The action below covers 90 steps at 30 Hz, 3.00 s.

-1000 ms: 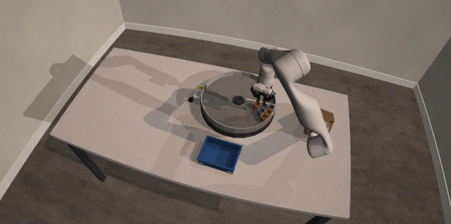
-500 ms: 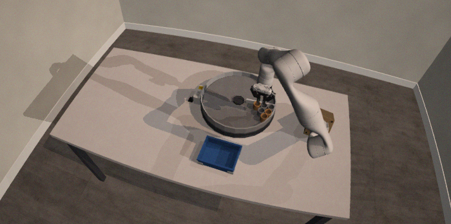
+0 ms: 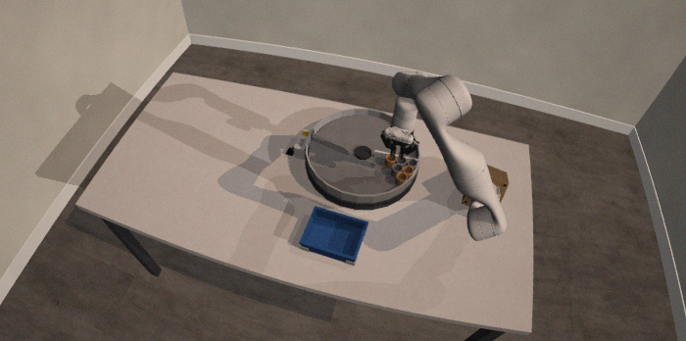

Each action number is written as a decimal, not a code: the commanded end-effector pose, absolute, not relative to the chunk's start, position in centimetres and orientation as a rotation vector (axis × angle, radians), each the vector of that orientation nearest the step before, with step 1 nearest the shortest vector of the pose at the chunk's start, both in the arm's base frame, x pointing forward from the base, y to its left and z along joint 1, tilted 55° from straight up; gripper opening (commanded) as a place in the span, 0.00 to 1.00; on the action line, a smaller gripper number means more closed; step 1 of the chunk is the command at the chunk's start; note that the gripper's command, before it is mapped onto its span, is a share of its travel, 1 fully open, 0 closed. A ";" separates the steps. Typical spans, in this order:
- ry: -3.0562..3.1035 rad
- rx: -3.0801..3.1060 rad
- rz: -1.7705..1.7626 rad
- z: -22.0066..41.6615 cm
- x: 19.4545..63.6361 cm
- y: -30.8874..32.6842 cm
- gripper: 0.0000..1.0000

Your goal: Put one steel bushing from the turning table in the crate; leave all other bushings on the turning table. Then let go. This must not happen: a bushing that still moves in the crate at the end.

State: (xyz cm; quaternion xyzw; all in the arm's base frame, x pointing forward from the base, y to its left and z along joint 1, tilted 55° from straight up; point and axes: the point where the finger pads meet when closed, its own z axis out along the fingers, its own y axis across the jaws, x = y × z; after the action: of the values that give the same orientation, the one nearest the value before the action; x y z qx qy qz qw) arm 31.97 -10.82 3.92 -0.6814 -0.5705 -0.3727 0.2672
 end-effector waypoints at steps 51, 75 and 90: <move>-1.540 -1.841 -1.006 2.2 32.6 -8.6 0.18; -1.541 -1.841 -1.006 1.4 32.9 -7.5 0.18; -1.541 -1.841 -1.006 1.1 33.0 -7.0 0.18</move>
State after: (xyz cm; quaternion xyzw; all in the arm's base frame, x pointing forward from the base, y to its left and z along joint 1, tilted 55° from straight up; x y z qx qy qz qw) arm 33.02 -6.95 1.08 -0.6817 -0.5707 -0.3726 0.2660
